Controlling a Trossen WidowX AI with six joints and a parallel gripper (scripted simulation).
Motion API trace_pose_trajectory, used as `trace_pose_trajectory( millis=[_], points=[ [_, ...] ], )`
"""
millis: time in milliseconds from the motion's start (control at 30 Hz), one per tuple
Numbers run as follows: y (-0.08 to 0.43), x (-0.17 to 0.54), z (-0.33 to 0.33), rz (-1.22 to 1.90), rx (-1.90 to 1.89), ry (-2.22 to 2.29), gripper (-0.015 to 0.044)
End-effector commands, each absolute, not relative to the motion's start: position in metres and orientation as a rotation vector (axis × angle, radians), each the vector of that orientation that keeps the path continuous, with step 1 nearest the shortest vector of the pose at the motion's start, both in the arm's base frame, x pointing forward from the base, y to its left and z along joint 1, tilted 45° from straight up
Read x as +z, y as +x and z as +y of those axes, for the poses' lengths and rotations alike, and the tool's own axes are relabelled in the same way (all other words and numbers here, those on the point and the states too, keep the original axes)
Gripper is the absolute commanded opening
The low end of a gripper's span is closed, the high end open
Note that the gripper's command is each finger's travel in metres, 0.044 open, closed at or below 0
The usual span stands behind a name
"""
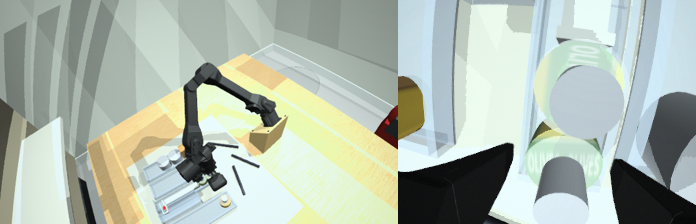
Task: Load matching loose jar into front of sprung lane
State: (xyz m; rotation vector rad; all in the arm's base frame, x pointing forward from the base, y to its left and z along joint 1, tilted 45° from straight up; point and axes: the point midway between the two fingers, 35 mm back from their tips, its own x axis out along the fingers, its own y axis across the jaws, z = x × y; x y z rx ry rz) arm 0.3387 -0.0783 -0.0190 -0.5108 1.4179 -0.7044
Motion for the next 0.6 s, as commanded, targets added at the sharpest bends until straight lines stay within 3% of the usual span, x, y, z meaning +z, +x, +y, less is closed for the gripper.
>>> trace_pose_trajectory(
  millis=[0,567],
  points=[
    [0.339,-0.016,-0.075,1.416,-0.708,-0.508,0.0288],
    [0.318,-0.007,-0.061,1.418,-0.707,-0.508,0.0288]
  ],
)
